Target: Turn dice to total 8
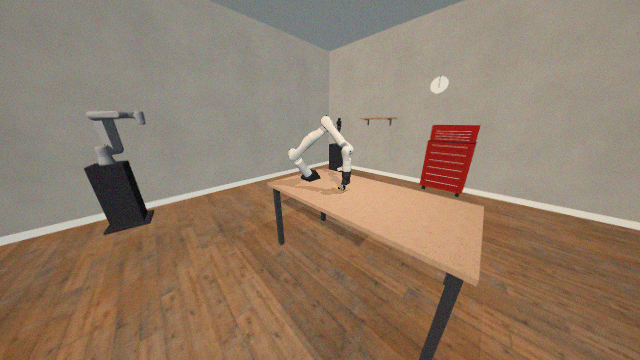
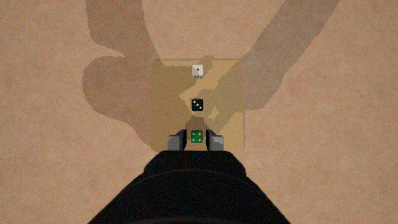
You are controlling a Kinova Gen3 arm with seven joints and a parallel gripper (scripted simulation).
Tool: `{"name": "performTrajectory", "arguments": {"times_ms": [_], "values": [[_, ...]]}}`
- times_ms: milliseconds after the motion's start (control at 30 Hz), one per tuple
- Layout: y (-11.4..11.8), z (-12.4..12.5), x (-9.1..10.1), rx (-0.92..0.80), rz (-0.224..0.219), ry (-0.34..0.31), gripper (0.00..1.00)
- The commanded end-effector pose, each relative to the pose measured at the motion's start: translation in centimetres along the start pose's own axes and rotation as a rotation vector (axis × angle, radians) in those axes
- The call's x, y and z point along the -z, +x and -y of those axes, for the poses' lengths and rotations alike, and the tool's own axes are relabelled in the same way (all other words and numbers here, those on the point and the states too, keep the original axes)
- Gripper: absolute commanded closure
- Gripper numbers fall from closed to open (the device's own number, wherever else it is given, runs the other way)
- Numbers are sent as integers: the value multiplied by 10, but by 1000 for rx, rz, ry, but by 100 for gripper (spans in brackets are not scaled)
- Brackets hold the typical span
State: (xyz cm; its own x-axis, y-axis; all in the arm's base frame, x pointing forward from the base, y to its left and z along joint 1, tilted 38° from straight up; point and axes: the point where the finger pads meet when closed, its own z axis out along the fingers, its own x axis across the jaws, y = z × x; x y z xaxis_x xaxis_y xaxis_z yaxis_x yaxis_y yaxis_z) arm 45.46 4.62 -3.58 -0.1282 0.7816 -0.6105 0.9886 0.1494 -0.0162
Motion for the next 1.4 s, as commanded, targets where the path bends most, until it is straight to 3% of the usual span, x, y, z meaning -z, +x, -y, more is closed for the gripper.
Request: {"name": "performTrajectory", "arguments": {"times_ms": [0, 467, 867, 900, 1367], "values": [[-1, -3, 5, 14, 2, -7, 36], [0, -3, 71, 14, 2, -7, 36], [0, -3, 89, 13, 2, -7, 36], [0, -3, 89, 13, 2, -7, 0], [0, -3, 89, 13, 2, -7, 0]]}}
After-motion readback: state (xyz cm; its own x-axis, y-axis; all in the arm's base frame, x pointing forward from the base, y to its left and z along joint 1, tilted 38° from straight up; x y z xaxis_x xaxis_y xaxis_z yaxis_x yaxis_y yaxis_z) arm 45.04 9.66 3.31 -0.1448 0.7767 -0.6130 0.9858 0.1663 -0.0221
